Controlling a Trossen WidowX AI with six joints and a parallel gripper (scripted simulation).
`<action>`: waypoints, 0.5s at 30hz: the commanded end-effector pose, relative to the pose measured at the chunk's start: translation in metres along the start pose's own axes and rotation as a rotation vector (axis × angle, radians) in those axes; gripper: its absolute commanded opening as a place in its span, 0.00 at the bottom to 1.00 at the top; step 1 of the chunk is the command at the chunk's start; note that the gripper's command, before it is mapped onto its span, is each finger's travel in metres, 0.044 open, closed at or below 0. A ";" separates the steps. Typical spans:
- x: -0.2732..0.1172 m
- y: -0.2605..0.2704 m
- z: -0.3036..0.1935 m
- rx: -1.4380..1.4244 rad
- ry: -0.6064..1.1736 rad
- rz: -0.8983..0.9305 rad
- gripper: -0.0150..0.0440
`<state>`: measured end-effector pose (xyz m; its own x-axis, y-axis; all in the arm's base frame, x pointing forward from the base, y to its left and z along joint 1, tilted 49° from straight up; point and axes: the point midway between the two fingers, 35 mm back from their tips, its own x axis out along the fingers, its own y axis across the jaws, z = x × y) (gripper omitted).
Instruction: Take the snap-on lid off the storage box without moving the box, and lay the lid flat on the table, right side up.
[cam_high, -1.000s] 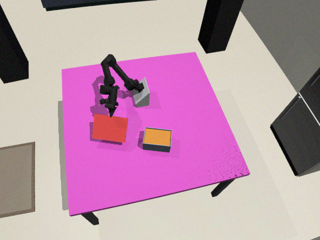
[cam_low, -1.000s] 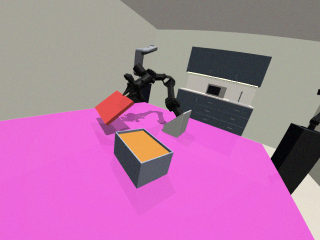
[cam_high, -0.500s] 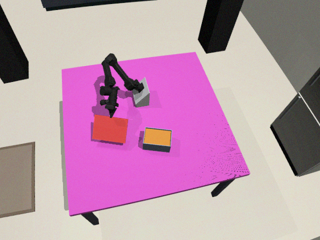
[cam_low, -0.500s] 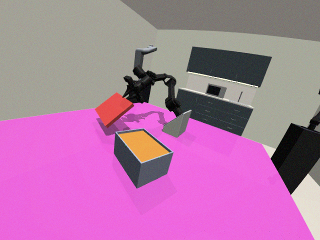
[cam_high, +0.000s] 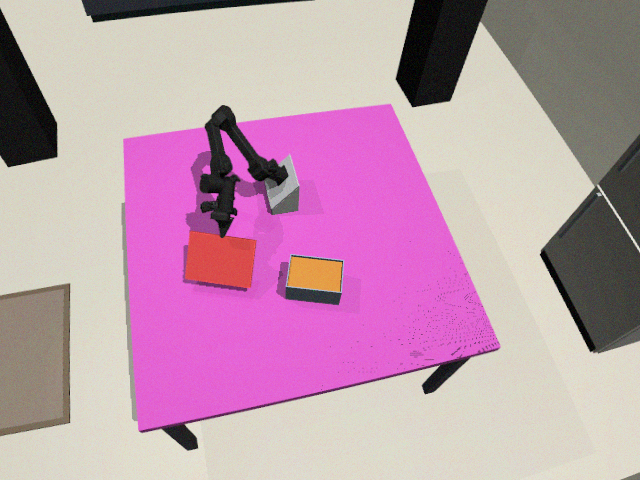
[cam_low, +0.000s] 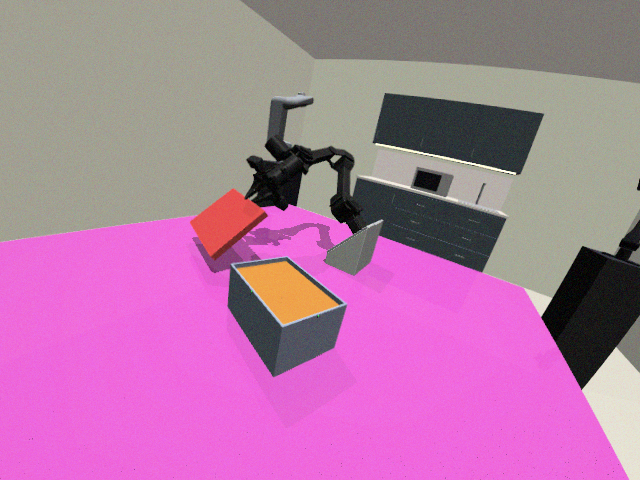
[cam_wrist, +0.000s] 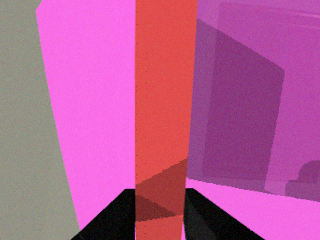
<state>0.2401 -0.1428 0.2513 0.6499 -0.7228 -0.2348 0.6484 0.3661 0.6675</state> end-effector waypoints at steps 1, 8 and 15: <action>0.001 0.001 0.001 0.003 0.003 0.018 0.25; 0.004 -0.004 0.001 0.002 0.003 0.018 0.25; 0.008 -0.008 0.001 0.002 0.002 0.019 0.25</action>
<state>0.2386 -0.1516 0.2445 0.6508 -0.7232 -0.2313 0.6456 0.3667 0.6699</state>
